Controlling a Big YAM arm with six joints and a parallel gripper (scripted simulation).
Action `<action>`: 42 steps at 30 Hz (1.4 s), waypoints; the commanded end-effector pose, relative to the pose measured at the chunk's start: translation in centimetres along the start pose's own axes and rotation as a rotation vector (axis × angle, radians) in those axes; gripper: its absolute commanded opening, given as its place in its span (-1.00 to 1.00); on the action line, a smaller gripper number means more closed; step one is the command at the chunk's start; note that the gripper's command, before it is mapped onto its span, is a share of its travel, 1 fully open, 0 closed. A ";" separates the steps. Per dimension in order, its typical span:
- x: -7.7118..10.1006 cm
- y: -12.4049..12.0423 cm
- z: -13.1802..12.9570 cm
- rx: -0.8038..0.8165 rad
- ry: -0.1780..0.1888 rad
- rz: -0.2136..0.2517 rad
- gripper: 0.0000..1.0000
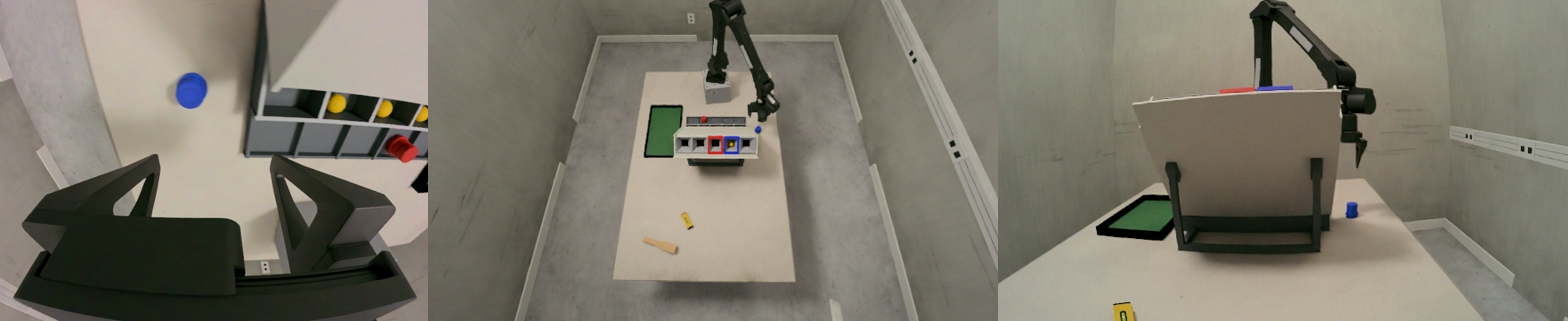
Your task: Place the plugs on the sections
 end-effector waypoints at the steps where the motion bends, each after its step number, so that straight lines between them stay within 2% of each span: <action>1: 0.1 1.9 2.7 -0.021 0.020 -0.034 0.73; 18: 0.1 2.0 2.8 -0.002 0.009 -0.012 0.73; 42: 0.1 2.0 2.8 -0.007 0.011 -0.016 0.73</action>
Point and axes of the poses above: the point where the finger pads meet when closed, its own x axis back along the fingers, its own z axis across the jaws, y = z × x, the point moved 3 cm from there along x, back along the fingers, and after that the axes turned 1 degree about -x, right-handed, at the moved point
